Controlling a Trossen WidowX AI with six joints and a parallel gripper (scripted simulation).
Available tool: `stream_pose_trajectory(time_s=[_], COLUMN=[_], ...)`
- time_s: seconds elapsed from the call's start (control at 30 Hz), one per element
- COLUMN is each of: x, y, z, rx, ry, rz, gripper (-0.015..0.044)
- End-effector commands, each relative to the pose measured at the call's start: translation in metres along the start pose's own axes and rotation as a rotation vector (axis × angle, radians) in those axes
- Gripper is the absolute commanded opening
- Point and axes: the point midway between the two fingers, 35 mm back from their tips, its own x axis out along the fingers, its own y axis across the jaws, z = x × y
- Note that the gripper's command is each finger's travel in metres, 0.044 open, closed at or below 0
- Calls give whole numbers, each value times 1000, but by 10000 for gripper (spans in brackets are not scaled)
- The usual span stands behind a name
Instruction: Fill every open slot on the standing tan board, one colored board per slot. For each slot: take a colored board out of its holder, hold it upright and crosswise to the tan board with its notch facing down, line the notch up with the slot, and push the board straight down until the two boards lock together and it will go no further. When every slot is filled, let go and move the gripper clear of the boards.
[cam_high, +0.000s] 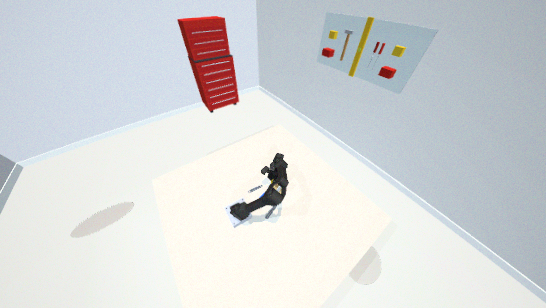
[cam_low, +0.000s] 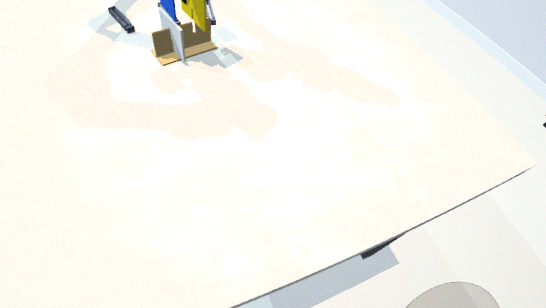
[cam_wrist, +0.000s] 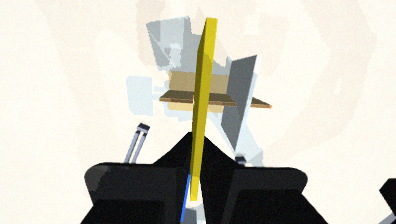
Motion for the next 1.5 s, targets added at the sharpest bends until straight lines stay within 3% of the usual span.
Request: stream_pose_trajectory(time_s=[0.0,1.47], x=[4,27], y=[0,-1], z=[-1,-1], rx=[-6,-6], ry=[3,3], rz=[-6,-7], gripper=[0,0])
